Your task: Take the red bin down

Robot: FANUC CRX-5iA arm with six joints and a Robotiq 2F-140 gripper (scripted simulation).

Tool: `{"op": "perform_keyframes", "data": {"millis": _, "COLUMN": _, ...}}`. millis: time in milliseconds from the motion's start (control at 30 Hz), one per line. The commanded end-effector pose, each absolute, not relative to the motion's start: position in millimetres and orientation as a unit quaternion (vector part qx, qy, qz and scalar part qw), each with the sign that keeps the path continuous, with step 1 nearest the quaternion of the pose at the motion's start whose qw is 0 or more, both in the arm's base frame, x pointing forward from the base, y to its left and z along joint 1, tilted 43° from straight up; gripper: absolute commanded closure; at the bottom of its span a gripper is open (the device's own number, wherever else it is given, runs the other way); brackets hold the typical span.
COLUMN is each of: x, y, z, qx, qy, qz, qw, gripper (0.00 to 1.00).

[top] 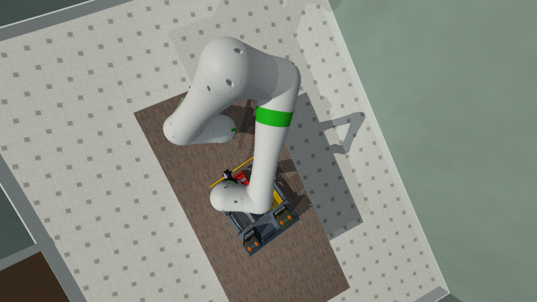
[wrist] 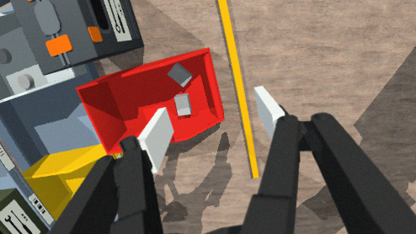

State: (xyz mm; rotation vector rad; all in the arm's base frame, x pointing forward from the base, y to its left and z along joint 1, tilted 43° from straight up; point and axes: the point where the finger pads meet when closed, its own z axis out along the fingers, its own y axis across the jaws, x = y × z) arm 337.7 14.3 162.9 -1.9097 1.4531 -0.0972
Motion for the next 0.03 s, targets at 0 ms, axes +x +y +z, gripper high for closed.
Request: {"op": "perform_keyframes", "data": {"millis": 0, "x": 337.7, "y": 14.1, "z": 163.1, "qx": -0.741, "qy": 0.564, "qz": -0.038, "qw": 0.362, "gripper": 0.43}}
